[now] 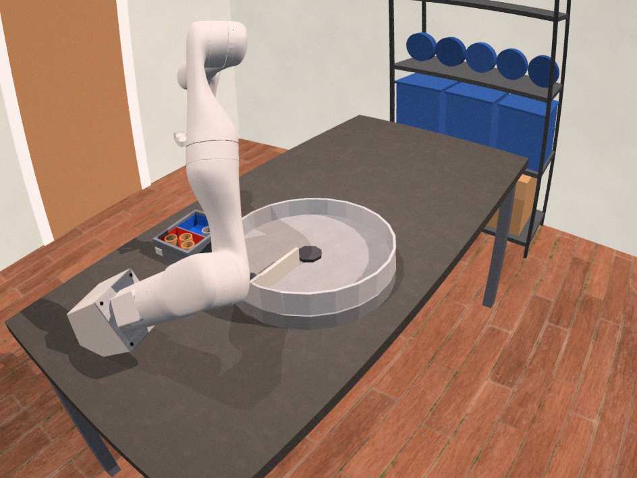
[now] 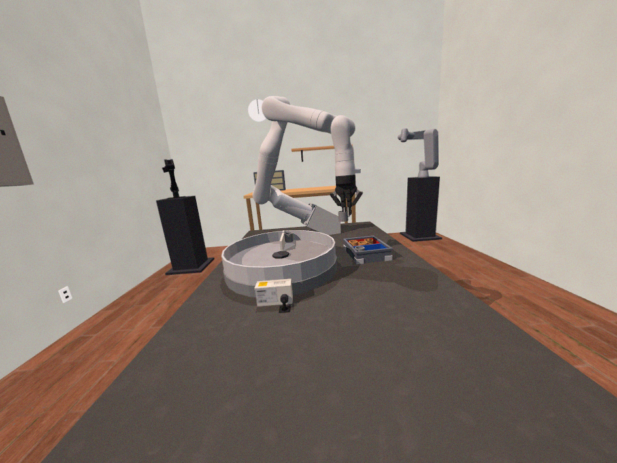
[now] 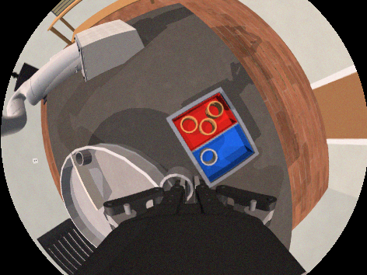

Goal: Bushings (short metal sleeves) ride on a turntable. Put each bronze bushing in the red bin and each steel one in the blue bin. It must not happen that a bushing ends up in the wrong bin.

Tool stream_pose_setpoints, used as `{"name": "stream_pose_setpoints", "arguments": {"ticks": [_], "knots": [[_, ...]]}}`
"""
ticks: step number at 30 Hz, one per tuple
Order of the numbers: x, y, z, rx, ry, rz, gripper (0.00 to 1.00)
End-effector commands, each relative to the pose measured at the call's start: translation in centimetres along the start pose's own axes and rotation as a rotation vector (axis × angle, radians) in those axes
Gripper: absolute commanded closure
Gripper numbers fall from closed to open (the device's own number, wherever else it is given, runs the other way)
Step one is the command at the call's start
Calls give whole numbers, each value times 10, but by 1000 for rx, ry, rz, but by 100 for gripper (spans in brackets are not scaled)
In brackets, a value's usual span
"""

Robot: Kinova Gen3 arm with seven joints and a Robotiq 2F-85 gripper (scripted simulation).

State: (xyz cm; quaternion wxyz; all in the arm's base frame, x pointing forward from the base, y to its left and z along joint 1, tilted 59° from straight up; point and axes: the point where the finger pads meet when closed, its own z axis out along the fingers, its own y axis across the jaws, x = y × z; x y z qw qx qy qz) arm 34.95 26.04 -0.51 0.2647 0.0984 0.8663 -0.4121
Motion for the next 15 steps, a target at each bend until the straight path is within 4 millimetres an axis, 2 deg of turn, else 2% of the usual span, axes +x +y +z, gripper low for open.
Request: {"name": "stream_pose_setpoints", "arguments": {"ticks": [1, 6, 9, 14, 15], "knots": [[-1, 3, 7, 13, 0, 1, 100], [5, 54, 8, 13, 1, -173, 100], [5, 54, 8, 13, 1, -173, 100], [12, 105, 9, 13, 2, -348, 100], [12, 105, 9, 13, 2, -348, 100]]}}
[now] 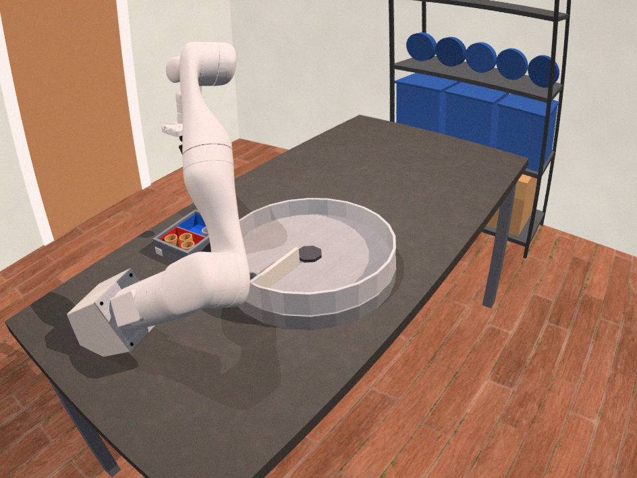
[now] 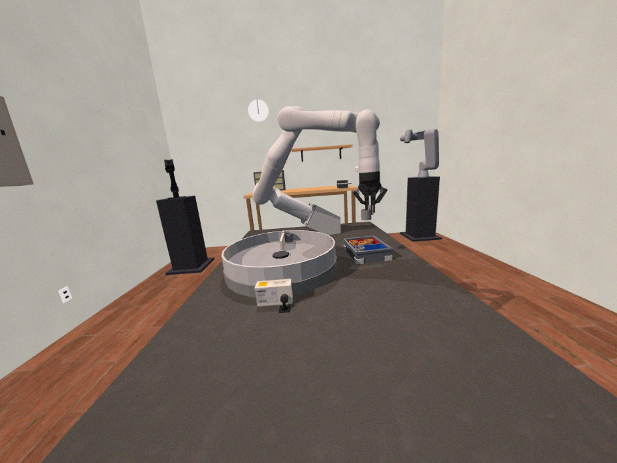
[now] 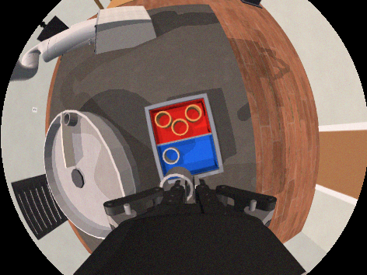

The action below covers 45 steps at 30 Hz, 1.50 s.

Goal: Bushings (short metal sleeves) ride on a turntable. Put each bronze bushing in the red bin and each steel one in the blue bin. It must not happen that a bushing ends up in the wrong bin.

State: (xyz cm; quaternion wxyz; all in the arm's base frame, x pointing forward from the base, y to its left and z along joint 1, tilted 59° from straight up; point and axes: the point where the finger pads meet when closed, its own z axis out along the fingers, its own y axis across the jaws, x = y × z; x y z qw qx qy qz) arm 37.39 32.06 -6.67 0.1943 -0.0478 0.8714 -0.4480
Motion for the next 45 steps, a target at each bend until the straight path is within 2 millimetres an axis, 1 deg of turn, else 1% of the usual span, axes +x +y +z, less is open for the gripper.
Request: {"name": "stream_pose_setpoints", "arguments": {"ticks": [1, 22, 27, 30, 35, 40, 45], "knots": [[-4, 16, 14, 18, 8, -15, 100], [-4, 16, 13, 16, 8, -15, 100], [-4, 16, 37, 16, 8, -15, 100], [-4, 16, 37, 16, 8, -15, 100], [-3, 15, 61, 16, 8, -15, 100], [-3, 15, 61, 16, 8, -15, 100], [-3, 15, 85, 16, 8, -15, 100]]}}
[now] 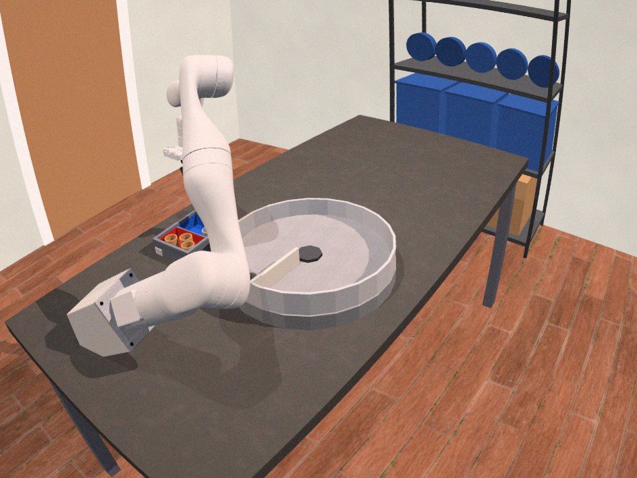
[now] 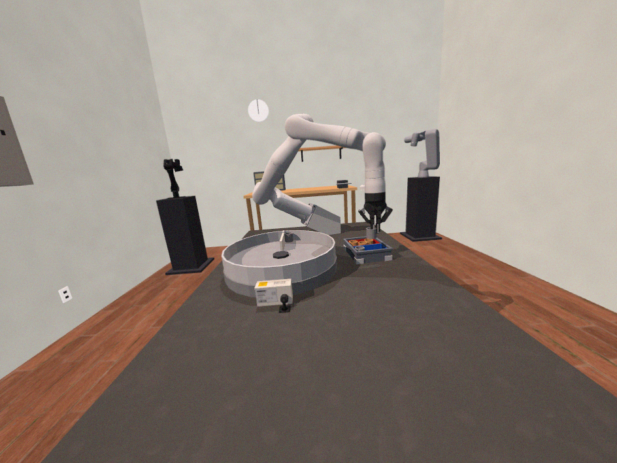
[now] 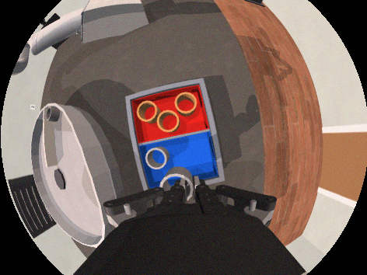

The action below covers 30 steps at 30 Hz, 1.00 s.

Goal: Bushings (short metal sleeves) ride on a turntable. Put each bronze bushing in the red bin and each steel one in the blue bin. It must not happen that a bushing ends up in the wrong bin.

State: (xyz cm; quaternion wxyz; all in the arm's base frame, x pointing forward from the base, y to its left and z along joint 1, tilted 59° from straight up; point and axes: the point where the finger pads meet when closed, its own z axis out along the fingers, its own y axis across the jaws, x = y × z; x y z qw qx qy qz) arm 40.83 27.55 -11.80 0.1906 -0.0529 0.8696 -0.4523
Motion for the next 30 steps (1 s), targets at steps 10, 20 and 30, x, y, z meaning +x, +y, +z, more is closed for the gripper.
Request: {"name": "stream_pose_setpoints", "arguments": {"ticks": [10, 20, 30], "knots": [[2, -3, 35, 9, 6, -1, 100], [2, -3, 35, 9, 6, -1, 100], [2, -3, 41, 9, 6, -1, 100]]}}
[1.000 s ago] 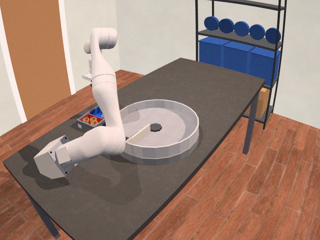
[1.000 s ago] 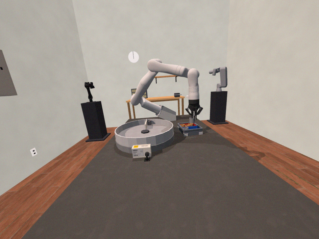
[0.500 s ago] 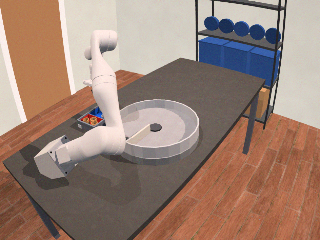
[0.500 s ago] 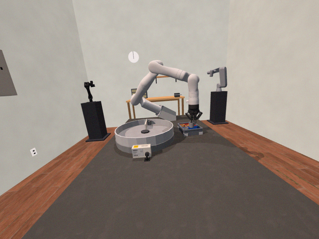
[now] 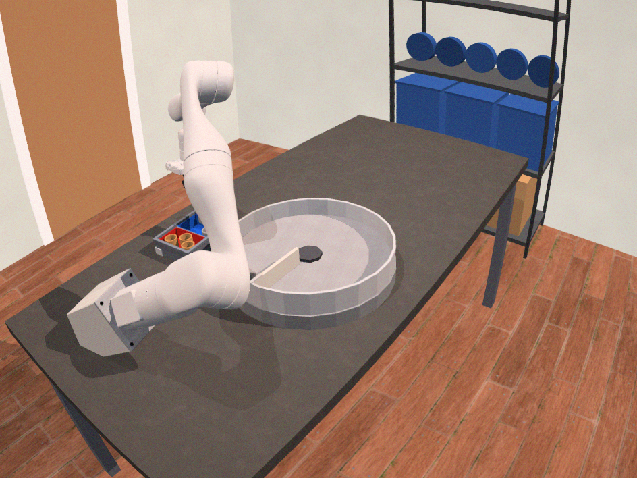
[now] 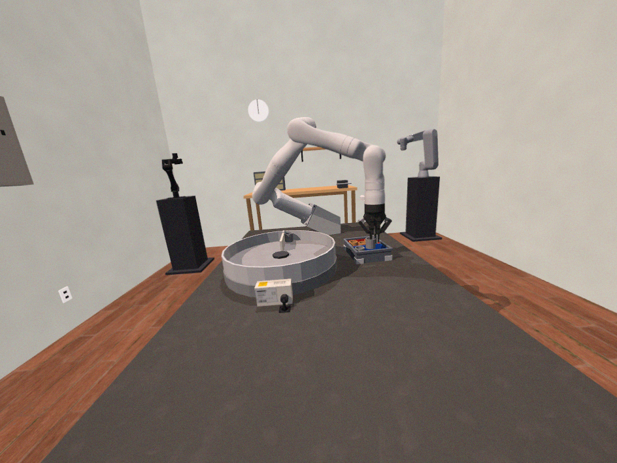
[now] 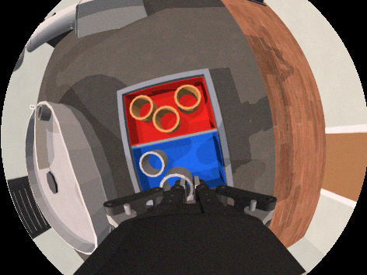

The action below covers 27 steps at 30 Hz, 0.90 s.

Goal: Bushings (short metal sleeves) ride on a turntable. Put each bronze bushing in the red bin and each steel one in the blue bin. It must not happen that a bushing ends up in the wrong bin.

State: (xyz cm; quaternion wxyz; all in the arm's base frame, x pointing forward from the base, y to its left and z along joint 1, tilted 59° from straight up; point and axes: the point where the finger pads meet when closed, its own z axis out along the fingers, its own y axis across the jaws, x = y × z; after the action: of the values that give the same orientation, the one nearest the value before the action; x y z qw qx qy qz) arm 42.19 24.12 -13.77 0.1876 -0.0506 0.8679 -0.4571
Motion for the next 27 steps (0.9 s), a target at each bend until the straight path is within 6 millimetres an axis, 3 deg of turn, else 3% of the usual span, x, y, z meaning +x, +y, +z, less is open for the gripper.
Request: {"name": "stream_pose_setpoints", "arguments": {"ticks": [1, 27], "knots": [[0, 0, 0, -1, -1, 0, 100], [0, 0, 16, -1, -1, 0, 100]]}}
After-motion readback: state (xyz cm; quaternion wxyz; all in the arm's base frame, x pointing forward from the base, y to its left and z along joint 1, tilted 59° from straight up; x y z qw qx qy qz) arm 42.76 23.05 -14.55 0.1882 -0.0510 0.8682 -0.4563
